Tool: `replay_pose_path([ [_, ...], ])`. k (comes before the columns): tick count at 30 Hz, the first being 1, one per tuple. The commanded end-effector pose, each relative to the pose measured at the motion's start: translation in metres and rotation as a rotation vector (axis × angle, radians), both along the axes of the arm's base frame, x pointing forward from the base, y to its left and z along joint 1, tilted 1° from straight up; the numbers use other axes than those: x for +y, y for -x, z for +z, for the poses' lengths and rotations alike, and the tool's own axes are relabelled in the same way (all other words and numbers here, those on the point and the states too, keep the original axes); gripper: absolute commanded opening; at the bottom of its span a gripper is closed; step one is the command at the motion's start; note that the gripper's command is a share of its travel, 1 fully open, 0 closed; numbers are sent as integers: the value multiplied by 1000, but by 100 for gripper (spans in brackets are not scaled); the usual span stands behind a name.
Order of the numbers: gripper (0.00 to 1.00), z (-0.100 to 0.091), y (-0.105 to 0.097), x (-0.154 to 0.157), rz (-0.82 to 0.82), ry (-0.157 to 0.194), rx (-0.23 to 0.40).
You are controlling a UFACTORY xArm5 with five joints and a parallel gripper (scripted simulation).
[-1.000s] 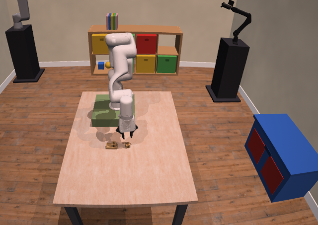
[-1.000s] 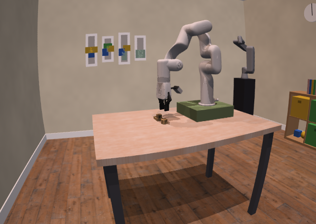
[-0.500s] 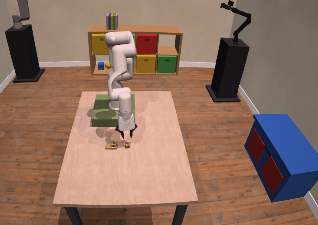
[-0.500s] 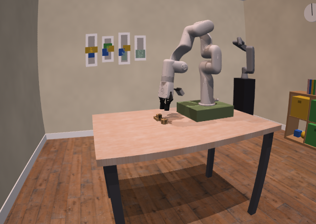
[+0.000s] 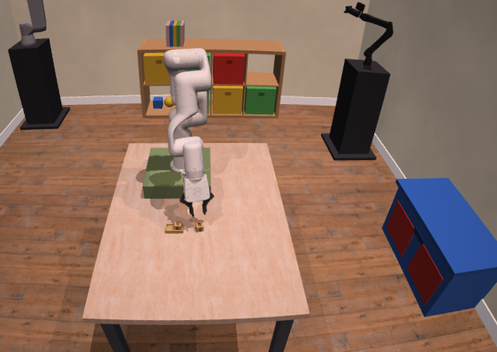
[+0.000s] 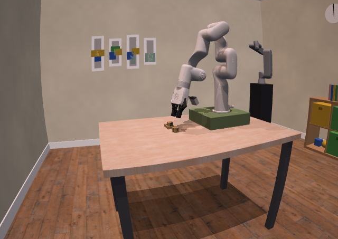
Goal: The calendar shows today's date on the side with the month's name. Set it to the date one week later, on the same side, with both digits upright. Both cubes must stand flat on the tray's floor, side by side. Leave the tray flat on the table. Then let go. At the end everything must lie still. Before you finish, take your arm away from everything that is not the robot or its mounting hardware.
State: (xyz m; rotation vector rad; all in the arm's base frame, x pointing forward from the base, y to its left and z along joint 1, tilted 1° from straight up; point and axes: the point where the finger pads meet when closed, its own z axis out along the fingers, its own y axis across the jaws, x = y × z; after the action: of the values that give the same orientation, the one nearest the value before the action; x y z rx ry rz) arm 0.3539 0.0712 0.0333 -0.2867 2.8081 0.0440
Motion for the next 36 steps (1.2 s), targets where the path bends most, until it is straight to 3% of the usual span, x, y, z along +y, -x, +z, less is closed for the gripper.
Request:
replay_pose_path([
  [1,47,-1,0,0,0,-11,-54],
  [8,47,0,2,0,0,-28,-138],
  [14,47,0,2,0,0,-31,-155],
  [21,47,-2,2,0,0,-43,-215],
  [27,47,-3,5,-1,1,-59,-292],
  [36,47,-2,5,-1,1,-60,-298],
])
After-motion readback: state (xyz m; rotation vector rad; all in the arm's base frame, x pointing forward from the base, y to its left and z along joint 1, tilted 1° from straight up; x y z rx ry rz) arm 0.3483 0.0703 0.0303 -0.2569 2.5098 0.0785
